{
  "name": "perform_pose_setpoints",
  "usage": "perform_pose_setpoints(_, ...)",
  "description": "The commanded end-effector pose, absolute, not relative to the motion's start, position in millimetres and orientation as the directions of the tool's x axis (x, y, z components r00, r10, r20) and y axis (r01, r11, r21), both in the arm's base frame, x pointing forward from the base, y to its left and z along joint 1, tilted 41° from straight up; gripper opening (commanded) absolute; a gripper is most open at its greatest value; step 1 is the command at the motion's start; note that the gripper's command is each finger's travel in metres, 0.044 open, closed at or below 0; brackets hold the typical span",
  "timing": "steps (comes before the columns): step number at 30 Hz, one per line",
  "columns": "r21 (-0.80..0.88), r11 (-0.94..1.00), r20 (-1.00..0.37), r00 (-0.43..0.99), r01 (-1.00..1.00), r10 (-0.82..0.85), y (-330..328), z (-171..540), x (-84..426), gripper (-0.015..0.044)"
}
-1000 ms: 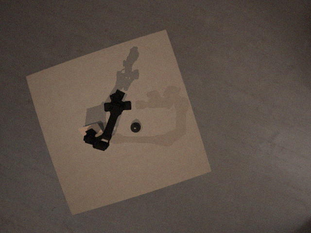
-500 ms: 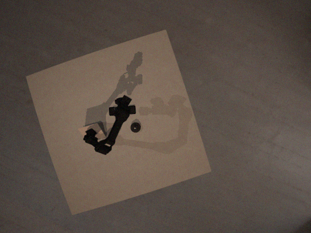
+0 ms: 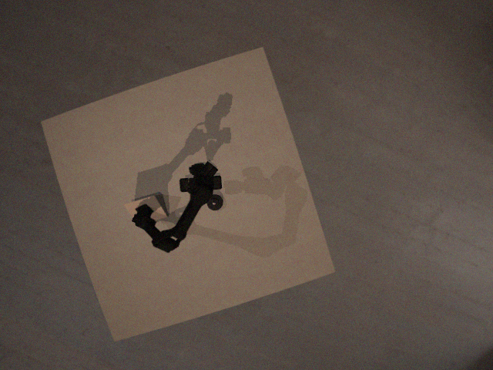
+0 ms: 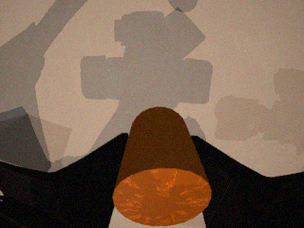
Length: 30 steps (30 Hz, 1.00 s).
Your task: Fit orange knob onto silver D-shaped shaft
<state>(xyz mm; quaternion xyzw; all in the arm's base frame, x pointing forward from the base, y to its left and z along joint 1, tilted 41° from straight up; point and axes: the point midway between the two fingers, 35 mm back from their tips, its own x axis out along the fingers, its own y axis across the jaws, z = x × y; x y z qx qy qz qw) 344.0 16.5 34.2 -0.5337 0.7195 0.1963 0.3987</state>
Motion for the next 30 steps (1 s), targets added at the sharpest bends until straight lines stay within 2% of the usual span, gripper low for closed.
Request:
perform_pose_setpoints(1,-0.151,0.347,-0.782,-0.103,-0.926,-0.614,6,42,345,0.0000)
perform_pose_setpoints(30,-0.157,0.349,-0.765,-0.109,-0.924,-0.635,-81,79,340,0.0000)
